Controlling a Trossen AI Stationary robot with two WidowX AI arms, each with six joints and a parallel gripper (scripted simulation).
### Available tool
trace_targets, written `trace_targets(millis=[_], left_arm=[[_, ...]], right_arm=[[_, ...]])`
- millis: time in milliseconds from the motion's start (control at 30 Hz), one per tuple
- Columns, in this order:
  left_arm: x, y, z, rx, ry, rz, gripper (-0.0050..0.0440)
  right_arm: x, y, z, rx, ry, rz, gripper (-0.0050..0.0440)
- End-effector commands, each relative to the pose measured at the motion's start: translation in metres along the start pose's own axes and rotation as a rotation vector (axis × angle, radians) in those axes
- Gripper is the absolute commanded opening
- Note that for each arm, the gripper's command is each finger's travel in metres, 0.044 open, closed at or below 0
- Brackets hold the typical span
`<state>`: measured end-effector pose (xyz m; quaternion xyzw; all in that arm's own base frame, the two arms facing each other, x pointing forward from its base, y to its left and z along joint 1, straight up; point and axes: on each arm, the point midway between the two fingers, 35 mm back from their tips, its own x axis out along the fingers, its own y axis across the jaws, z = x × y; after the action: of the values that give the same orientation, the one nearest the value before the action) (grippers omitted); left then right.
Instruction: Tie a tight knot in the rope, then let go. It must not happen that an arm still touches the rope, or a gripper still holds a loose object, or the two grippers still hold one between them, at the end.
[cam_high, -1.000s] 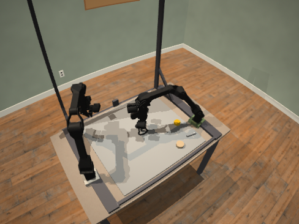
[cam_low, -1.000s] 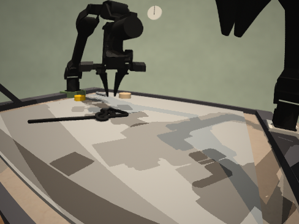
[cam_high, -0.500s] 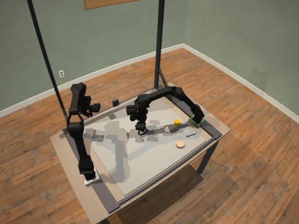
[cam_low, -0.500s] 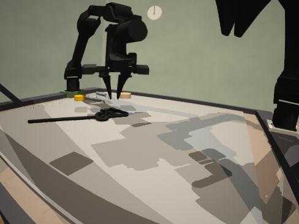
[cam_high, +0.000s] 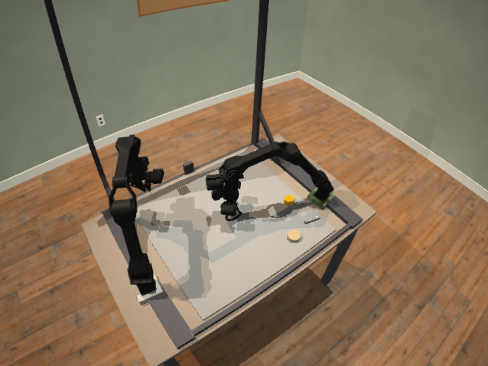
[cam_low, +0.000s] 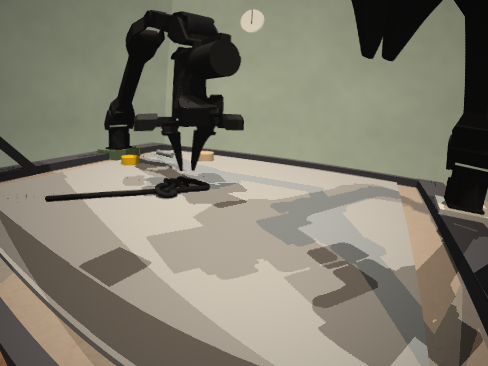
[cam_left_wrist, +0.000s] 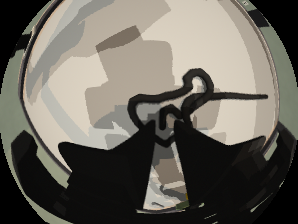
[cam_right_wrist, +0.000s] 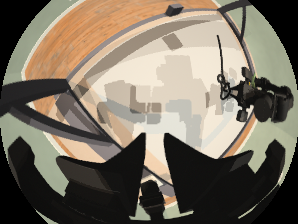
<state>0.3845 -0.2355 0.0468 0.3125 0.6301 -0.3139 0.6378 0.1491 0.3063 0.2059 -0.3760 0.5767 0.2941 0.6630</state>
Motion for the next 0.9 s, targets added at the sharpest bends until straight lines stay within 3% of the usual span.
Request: trace_targets(millis=[0, 867], left_arm=[[-0.004, 0.001, 0.001, 0.002, -0.017, 0.008, 0.0085], [0.017, 0.001, 0.001, 0.002, -0.017, 0.008, 0.0085]], right_arm=[[-0.008, -0.002, -0.001, 0.007, -0.024, 0.004, 0.0085], [-0.008, -0.002, -0.001, 0.007, -0.024, 0.004, 0.0085]])
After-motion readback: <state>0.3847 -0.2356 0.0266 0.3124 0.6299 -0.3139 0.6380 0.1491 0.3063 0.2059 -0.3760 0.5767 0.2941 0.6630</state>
